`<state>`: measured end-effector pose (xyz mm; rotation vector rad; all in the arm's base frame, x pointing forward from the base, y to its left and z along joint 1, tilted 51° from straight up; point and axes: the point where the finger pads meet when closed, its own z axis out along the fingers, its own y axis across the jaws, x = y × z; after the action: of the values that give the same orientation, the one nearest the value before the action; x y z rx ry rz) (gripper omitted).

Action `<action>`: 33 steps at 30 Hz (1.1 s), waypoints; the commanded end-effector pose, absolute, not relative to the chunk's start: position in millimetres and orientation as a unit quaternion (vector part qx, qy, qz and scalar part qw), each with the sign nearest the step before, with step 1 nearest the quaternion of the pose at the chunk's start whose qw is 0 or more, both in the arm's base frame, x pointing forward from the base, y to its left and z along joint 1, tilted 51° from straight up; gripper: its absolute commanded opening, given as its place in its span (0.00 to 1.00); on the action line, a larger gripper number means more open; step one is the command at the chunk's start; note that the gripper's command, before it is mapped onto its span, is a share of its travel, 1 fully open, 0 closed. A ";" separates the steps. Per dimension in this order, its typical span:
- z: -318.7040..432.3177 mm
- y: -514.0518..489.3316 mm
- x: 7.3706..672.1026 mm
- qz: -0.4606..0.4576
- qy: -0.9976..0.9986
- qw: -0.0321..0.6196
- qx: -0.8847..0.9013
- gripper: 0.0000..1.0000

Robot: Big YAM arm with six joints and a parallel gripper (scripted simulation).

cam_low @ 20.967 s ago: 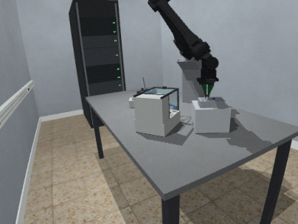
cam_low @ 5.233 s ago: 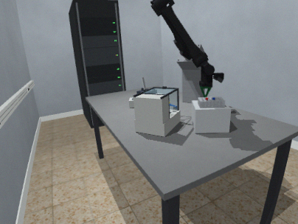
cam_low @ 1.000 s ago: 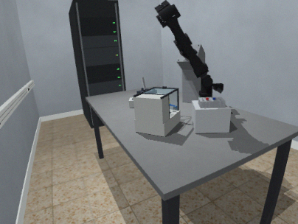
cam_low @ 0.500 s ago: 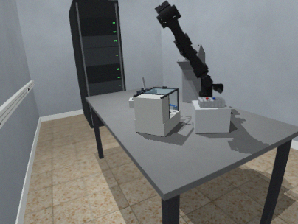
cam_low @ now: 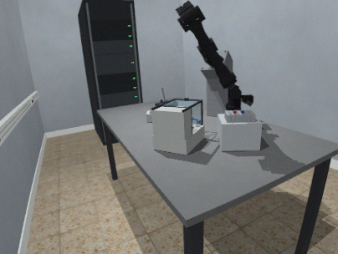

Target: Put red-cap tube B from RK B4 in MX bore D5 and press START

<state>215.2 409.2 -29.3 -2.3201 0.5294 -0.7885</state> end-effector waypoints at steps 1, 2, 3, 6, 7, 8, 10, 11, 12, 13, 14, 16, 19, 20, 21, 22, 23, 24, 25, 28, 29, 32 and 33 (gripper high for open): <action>-34.5 411.6 228.3 -0.302 0.206 0.310 -0.878 0.00; -34.5 411.6 228.3 -0.302 0.206 0.310 -0.878 0.00; -34.5 411.6 228.3 -0.302 0.206 0.310 -0.878 0.00; -34.5 411.6 228.3 -0.302 0.206 0.310 -0.878 0.00; -34.5 411.6 228.3 -0.302 0.206 0.310 -0.878 0.00; -34.5 411.6 228.3 -0.302 0.206 0.310 -0.878 0.00; -34.5 411.6 228.3 -0.302 0.206 0.310 -0.878 0.00; -34.5 411.6 228.3 -0.302 0.206 0.310 -0.878 0.00; -34.5 411.6 228.3 -0.302 0.206 0.310 -0.878 0.00; -34.5 411.6 228.3 -0.302 0.206 0.310 -0.878 0.00; -34.5 411.6 228.3 -0.302 0.206 0.310 -0.878 0.00; -34.5 411.6 228.3 -0.302 0.206 0.310 -0.878 0.00; -34.5 411.6 228.3 -0.302 0.206 0.310 -0.878 0.00; -34.5 411.6 228.3 -0.302 0.206 0.310 -0.878 0.00; -34.5 411.6 228.3 -0.302 0.206 0.310 -0.878 0.00; -34.5 411.6 228.3 -0.302 0.206 0.310 -0.878 0.00; -34.5 411.6 228.3 -0.302 0.206 0.310 -0.878 0.00; -34.5 411.6 228.3 -0.302 0.206 0.310 -0.878 0.00; -34.5 411.6 228.3 -0.302 0.206 0.310 -0.878 0.00; -34.5 411.6 228.3 -0.302 0.206 0.310 -0.878 0.00; -34.5 411.6 228.3 -0.302 0.206 0.310 -0.878 0.00; -34.7 407.3 225.6 -0.301 0.211 0.304 -0.879 0.00; -32.0 406.5 224.8 -0.301 0.214 0.305 -0.878 0.00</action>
<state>215.1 408.6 -29.8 -2.3243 0.5290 -0.7896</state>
